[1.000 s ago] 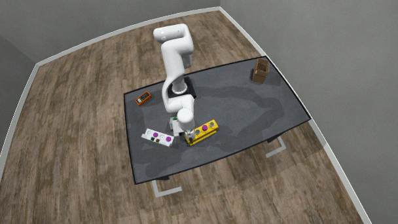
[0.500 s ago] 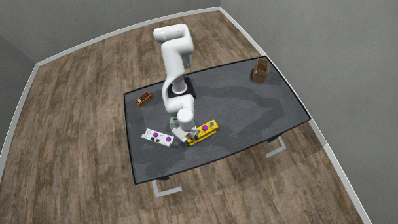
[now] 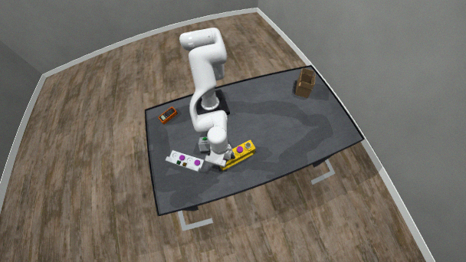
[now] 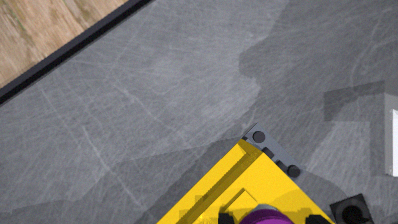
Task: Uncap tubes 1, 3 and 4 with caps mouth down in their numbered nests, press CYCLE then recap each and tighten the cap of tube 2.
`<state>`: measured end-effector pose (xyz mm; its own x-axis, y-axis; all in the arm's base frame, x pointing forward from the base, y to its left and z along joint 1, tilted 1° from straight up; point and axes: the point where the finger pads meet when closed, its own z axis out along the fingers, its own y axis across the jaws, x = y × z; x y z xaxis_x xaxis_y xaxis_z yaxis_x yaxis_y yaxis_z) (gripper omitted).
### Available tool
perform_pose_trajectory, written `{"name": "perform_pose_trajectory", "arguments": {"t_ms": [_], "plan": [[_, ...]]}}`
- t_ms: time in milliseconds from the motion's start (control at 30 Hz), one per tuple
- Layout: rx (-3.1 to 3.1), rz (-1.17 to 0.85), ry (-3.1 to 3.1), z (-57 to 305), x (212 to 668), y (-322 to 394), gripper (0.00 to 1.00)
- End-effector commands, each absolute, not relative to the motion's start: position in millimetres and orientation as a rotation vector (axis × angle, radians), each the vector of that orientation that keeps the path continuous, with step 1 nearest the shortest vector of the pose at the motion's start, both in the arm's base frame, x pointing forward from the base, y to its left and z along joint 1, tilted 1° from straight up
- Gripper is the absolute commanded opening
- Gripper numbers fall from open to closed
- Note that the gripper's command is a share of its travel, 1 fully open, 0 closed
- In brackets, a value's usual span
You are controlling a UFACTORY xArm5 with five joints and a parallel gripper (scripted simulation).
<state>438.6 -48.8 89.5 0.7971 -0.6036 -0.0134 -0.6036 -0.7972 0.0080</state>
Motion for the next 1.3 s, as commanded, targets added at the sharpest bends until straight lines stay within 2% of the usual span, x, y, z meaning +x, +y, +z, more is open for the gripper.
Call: {"name": "perform_pose_trajectory", "arguments": {"t_ms": [0,300,400,667,1267], "plan": [[2.982,-0.020,-0.992,90.7,439.8,-48.9,0.46],[2.982,-0.020,-0.992,90.7,439.8,-48.9,0.46],[2.833,-0.020,-1.355,90.6,439.8,-48.9,0.46],[2.524,-0.019,-1.865,90.6,439.8,-48.9,0.46],[1.588,-0.015,-2.701,90.6,439.8,-48.9,0.46]]}}
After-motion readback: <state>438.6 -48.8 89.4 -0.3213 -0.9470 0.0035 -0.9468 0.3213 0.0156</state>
